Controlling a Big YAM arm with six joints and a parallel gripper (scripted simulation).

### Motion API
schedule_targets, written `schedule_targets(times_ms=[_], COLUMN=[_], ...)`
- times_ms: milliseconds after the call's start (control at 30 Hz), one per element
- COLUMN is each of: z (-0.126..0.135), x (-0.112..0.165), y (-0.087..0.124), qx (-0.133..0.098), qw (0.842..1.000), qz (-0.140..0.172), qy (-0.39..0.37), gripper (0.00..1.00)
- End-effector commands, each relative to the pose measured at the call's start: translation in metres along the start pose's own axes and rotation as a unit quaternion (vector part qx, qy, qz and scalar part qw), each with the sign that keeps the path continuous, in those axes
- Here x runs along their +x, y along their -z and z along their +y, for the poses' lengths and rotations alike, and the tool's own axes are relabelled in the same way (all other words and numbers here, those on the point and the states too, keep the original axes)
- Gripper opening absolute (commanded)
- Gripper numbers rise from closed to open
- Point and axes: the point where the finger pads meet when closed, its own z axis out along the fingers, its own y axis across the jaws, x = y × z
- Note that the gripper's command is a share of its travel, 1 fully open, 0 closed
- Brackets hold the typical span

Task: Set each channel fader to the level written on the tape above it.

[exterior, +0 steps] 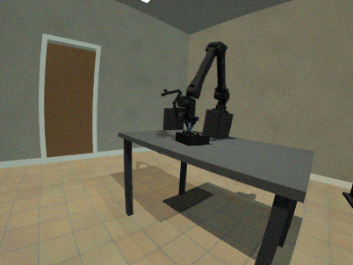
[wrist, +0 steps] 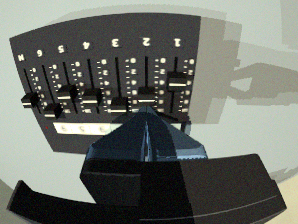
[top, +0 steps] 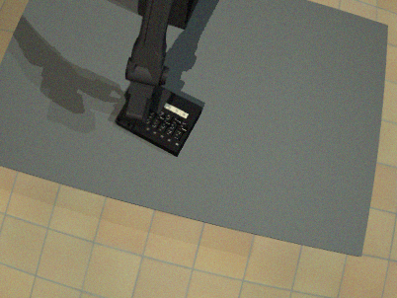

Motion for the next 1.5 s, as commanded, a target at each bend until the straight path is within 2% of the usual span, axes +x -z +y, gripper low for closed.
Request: schedule_targets(times_ms=[0, 367, 900, 933, 1000, 1033, 1200, 1267, 1300, 1333, 1400, 1467], z=[-0.002, 0.001, 0.002, 0.016, 0.016, 0.019, 0.054, 0.055, 0.045, 0.047, 0.041, 0.04], x=[-0.007, -0.005, -0.006, -0.022, -0.022, -0.023, -0.05, -0.05, -0.054, -0.059, -0.044, -0.042], y=[0.022, 0.05, 0.051, 0.052, 0.052, 0.044, 0.042, 0.042, 0.043, 0.052, 0.048, 0.045], qx=[-0.004, -0.004, -0.005, -0.007, -0.007, -0.004, -0.004, -0.004, -0.004, -0.008, -0.004, -0.003], qw=[1.0, 1.0, 1.0, 1.0, 1.0, 1.0, 1.0, 1.0, 1.0, 1.0, 1.0, 1.0], qz=[-0.015, -0.015, -0.016, -0.024, -0.024, -0.014, -0.015, -0.015, -0.017, -0.027, -0.015, -0.012], qy=[0.0, 0.003, 0.0, 0.004, 0.004, 0.002, 0.002, 0.002, -0.009, -0.009, -0.011, -0.011], gripper=[0.0, 0.0, 0.0, 0.0, 0.0, 0.0, 0.0, 0.0, 0.0, 0.0, 0.0, 0.0])
